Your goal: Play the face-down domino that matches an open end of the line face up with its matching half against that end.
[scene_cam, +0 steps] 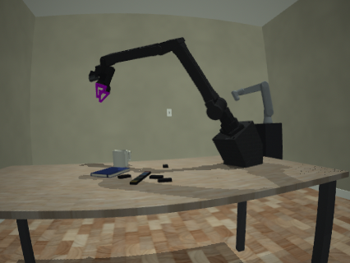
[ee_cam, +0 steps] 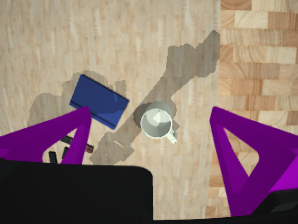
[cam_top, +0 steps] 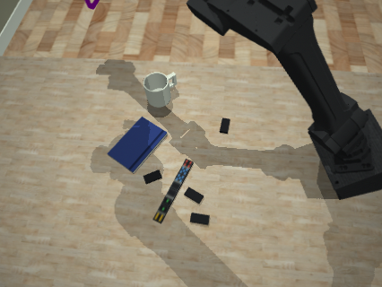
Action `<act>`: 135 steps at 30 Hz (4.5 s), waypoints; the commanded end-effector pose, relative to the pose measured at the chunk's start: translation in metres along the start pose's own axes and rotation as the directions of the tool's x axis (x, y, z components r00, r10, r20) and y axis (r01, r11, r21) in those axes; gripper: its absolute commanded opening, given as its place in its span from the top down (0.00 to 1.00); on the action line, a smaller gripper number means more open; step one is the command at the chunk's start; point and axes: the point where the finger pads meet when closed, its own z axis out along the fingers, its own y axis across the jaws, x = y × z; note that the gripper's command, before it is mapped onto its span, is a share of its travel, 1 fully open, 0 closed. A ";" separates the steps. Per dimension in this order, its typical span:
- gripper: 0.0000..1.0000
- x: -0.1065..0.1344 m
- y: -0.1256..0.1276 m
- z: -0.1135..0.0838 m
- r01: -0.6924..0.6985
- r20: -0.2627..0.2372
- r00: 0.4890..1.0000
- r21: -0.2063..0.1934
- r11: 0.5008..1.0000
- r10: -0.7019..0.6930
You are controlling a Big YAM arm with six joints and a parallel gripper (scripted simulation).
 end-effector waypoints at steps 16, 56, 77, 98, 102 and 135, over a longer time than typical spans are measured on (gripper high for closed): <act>0.00 -0.003 0.002 -0.006 0.007 0.009 1.000 0.007 1.000 -0.007; 0.00 -0.004 0.024 0.030 0.066 -0.002 0.998 0.038 0.997 -0.066; 0.00 -0.015 0.052 0.044 0.126 0.030 0.991 0.089 0.988 -0.129; 0.00 -0.017 0.055 0.044 0.132 0.035 0.990 0.096 0.987 -0.136; 0.00 -0.017 0.055 0.044 0.132 0.035 0.990 0.096 0.987 -0.136; 0.00 -0.022 0.086 0.064 0.181 0.070 0.979 0.139 0.974 -0.192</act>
